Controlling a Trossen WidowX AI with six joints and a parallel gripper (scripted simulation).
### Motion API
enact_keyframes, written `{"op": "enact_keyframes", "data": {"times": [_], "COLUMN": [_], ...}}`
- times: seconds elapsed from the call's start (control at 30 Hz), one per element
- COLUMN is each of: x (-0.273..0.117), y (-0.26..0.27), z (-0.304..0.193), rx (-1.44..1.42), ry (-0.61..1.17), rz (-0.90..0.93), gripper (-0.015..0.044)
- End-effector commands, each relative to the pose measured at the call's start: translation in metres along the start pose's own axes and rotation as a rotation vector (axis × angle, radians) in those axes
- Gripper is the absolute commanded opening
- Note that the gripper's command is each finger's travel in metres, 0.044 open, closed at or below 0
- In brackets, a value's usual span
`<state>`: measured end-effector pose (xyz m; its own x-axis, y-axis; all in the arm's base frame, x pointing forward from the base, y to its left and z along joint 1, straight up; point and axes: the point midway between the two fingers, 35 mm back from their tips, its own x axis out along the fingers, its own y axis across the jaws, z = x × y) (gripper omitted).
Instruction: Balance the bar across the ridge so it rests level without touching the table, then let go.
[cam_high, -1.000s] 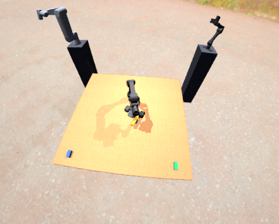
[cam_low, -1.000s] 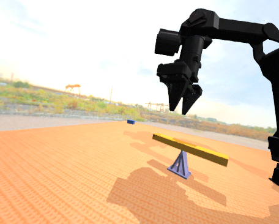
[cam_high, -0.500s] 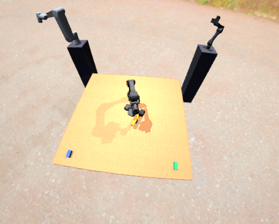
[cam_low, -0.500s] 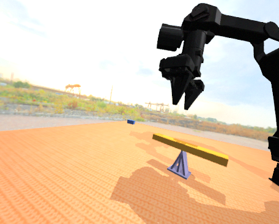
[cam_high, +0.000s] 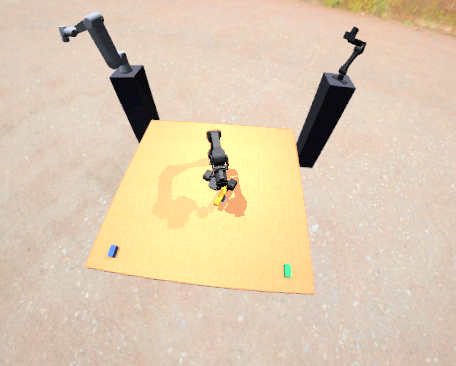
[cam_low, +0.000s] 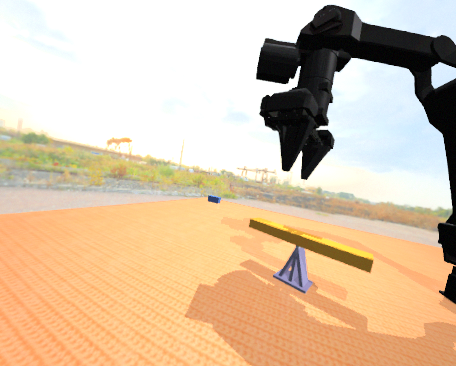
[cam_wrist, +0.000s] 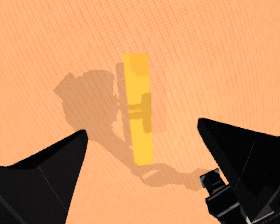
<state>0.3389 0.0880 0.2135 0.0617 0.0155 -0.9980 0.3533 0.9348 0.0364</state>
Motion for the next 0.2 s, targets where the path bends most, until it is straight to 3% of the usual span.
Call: {"op": "enact_keyframes", "data": {"times": [0.0,0.17], "x": [0.0004,0.0004], "y": [0.0000,0.0000], "z": [-0.0001,-0.0001], "rx": [0.000,0.000], "ry": [0.003,0.003], "rz": [-0.002,-0.002], "gripper": [0.0440,0.0440]}}
